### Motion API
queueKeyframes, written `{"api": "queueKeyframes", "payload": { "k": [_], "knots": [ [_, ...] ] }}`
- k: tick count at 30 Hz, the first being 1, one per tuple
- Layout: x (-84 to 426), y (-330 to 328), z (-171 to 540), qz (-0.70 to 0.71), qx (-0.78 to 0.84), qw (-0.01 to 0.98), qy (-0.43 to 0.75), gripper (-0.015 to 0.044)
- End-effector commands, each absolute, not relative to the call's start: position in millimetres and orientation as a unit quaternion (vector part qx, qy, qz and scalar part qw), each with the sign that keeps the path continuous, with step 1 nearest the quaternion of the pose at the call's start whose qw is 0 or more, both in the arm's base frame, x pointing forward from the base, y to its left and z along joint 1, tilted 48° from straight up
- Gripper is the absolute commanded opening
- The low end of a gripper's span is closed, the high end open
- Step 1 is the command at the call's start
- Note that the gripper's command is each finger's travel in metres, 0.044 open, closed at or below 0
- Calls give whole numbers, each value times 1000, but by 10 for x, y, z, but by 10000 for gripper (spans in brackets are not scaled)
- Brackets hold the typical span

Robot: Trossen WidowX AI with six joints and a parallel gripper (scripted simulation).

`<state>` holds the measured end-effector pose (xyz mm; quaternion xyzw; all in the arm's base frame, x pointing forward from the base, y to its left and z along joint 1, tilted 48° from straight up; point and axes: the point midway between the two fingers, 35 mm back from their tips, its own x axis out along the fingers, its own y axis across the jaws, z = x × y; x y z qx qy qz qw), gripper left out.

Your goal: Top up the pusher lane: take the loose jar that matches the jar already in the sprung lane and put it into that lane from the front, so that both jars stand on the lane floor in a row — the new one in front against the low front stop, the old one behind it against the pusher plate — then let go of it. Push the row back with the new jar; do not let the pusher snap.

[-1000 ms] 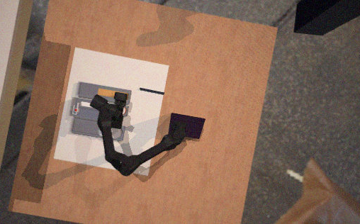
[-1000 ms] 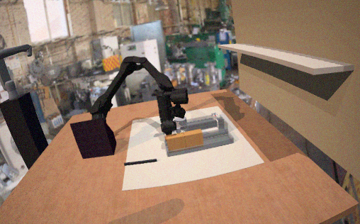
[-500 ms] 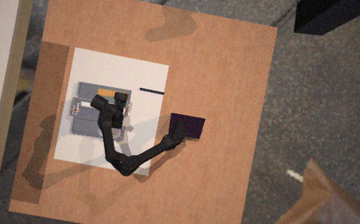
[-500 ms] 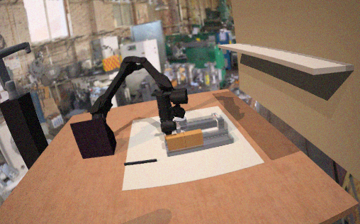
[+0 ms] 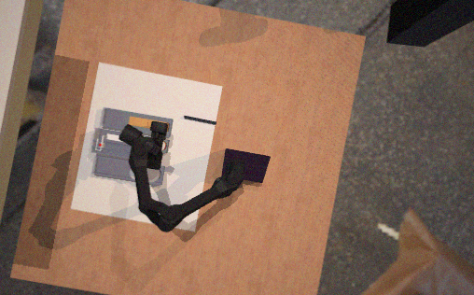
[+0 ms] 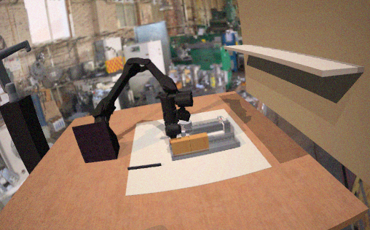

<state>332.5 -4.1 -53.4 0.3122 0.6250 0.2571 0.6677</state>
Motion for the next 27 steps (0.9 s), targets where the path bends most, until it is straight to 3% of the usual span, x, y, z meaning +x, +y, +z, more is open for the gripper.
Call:
{"api": "queueKeyframes", "payload": {
  "k": [1,3,16,27],
  "knots": [
    [3321,-40,-536,259,311,667,625,263],
    [3321,-40,-536,259,311,667,625,308],
    [3294,-192,-399,258,310,668,626,308],
    [2956,-185,-414,257,310,667,626,308]
  ]
}}
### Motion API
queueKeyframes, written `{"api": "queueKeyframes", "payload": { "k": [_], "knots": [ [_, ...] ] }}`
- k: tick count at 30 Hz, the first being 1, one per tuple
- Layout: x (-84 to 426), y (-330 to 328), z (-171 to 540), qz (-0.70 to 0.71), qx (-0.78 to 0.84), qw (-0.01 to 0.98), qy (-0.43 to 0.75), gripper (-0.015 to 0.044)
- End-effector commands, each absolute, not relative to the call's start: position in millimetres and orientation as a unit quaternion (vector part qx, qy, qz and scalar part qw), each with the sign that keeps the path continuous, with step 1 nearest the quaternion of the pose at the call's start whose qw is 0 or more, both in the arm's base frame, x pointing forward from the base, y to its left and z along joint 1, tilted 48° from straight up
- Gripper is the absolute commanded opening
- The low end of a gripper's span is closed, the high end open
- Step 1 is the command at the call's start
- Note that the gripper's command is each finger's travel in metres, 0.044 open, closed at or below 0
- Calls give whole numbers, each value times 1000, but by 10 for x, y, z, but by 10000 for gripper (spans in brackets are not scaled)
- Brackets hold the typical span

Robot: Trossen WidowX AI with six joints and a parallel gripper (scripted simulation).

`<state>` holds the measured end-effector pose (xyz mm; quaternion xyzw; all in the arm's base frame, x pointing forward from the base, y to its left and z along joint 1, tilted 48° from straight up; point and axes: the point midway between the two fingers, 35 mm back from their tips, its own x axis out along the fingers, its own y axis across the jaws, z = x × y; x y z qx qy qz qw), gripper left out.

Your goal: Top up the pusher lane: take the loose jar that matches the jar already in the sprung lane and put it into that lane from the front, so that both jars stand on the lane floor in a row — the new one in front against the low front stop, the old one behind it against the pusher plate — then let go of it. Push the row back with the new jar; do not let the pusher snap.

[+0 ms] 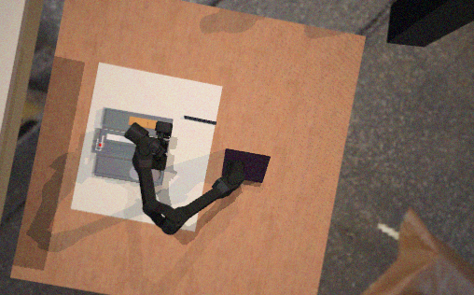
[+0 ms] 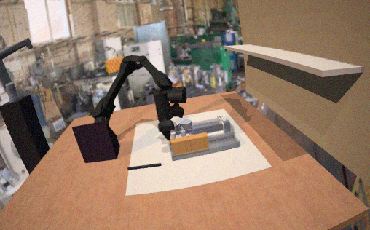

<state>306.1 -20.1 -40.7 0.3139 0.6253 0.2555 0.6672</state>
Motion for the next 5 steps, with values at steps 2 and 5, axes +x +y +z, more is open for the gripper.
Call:
{"api": "queueKeyframes", "payload": {
  "k": [2,5],
  "knots": [
    [2886,-179,-416,257,310,667,626,308],
    [2780,-168,-419,257,310,667,627,308]
  ]
}}
